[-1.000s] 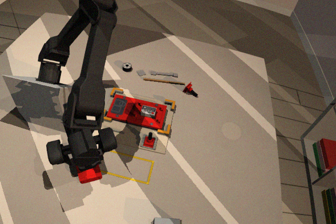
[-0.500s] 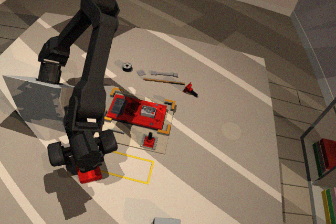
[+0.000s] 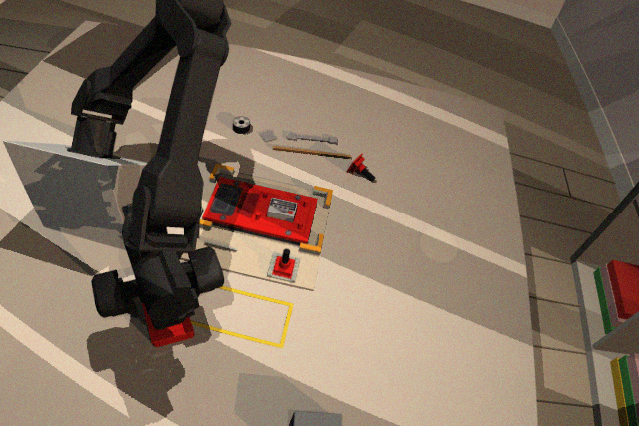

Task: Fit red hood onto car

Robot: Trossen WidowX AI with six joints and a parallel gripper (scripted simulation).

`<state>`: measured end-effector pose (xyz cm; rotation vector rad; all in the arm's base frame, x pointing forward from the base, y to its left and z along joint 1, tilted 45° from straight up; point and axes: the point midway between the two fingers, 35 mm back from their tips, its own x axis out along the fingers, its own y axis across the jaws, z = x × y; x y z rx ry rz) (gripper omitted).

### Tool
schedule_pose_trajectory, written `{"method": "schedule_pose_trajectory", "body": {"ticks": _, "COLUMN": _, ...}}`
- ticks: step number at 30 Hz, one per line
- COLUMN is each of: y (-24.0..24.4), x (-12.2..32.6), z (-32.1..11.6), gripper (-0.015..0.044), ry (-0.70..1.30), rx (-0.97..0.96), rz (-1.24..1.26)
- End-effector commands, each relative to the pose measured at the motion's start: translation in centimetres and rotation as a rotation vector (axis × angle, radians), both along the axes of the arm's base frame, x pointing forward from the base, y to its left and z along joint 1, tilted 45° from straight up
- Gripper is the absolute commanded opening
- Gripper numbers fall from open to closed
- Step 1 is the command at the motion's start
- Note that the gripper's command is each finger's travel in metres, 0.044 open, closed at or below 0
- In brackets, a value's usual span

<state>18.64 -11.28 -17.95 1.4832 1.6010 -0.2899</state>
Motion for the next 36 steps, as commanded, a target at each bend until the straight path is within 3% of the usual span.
{"method": "schedule_pose_trajectory", "body": {"ticks": 1, "y": 0.6, "x": -0.1, "z": -0.3, "gripper": 0.0440, "ry": 0.007, "rx": 0.013, "rz": -0.004}}
{"method": "schedule_pose_trajectory", "body": {"ticks": 36, "y": 1.8, "x": 0.0, "z": -1.4, "gripper": 0.0440, "ry": 0.006, "rx": 0.014, "rz": -0.003}}
